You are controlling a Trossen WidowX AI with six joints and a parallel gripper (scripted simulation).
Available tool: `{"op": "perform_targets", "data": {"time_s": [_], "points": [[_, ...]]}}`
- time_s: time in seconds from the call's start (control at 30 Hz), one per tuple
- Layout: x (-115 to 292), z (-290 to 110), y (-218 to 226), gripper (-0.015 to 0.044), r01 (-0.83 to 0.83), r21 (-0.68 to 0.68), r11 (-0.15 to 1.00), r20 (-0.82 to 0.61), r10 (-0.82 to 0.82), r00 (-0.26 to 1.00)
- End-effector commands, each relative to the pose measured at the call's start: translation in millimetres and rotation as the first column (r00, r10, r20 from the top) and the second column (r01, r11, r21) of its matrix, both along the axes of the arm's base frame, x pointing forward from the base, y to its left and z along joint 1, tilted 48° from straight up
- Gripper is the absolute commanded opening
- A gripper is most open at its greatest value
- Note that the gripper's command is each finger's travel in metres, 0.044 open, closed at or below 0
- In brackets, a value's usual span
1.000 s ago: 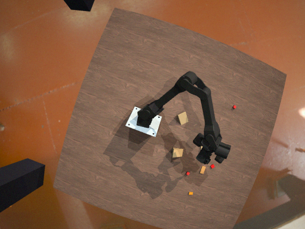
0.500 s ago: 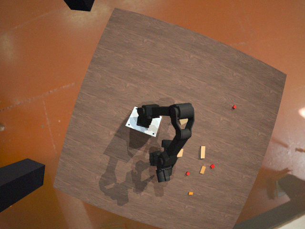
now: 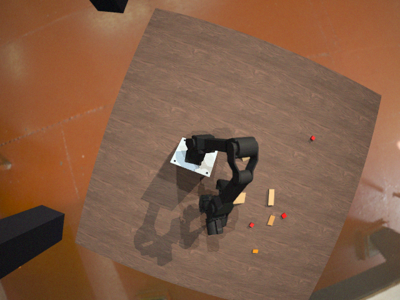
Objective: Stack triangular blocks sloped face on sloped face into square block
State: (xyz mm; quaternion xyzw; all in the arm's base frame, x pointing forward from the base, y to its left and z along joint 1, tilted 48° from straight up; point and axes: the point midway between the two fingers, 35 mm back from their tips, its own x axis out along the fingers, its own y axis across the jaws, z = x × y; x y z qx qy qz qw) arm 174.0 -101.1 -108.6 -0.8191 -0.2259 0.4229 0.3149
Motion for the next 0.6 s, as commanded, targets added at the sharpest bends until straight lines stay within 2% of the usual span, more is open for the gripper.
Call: {"op": "perform_targets", "data": {"time_s": [0.0, 0.57], "points": [[3, -3, 5, 0.044, 0.005, 0.008, 1.0, -0.004, -0.005, 1.0], [18, -22, 19, 0.044, 0.009, -0.005, 1.0, -0.015, -0.009, 1.0]]}}
